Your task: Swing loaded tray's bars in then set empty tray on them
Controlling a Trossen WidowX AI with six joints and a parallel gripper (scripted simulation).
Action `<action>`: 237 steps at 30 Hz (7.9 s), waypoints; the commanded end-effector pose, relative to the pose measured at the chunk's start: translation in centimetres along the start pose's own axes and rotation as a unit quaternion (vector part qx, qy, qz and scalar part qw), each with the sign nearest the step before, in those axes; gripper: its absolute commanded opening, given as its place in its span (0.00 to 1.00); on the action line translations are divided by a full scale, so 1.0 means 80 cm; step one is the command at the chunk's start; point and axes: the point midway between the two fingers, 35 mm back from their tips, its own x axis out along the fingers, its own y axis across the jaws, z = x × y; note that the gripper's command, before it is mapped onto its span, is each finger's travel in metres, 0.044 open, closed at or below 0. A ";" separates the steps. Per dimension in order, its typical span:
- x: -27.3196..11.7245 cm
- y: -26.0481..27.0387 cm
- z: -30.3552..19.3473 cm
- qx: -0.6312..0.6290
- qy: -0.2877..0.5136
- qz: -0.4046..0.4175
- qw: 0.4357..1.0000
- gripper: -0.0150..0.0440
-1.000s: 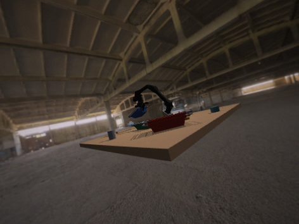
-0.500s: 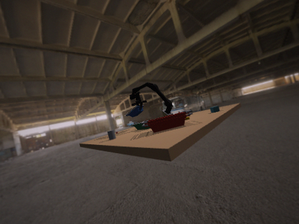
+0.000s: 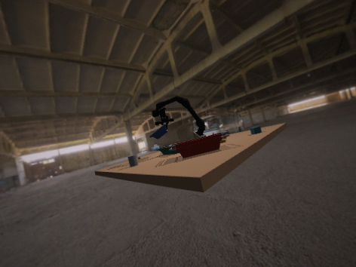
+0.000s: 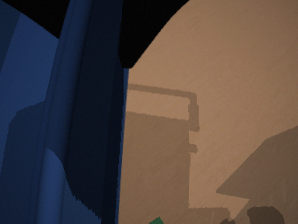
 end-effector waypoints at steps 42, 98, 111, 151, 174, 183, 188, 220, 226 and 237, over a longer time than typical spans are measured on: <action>0.017 0.082 0.260 -0.298 -0.034 0.004 0.954 0.25; 0.044 0.081 0.263 -0.298 -0.034 0.004 0.954 0.25; 0.069 0.082 0.263 -0.298 -0.034 0.004 0.954 0.25; 0.108 0.100 0.252 -0.298 -0.035 0.005 0.954 0.25; 0.116 0.105 0.251 -0.298 -0.035 0.005 0.954 0.25; 0.116 0.105 0.251 -0.298 -0.035 0.005 0.954 0.25; 0.116 0.105 0.251 -0.298 -0.035 0.005 0.954 0.25; 0.112 0.100 0.250 -0.297 -0.039 -0.005 0.954 0.25; 0.124 0.108 0.249 -0.298 -0.036 0.004 0.954 0.25; 0.125 0.109 0.249 -0.298 -0.035 0.005 0.954 0.25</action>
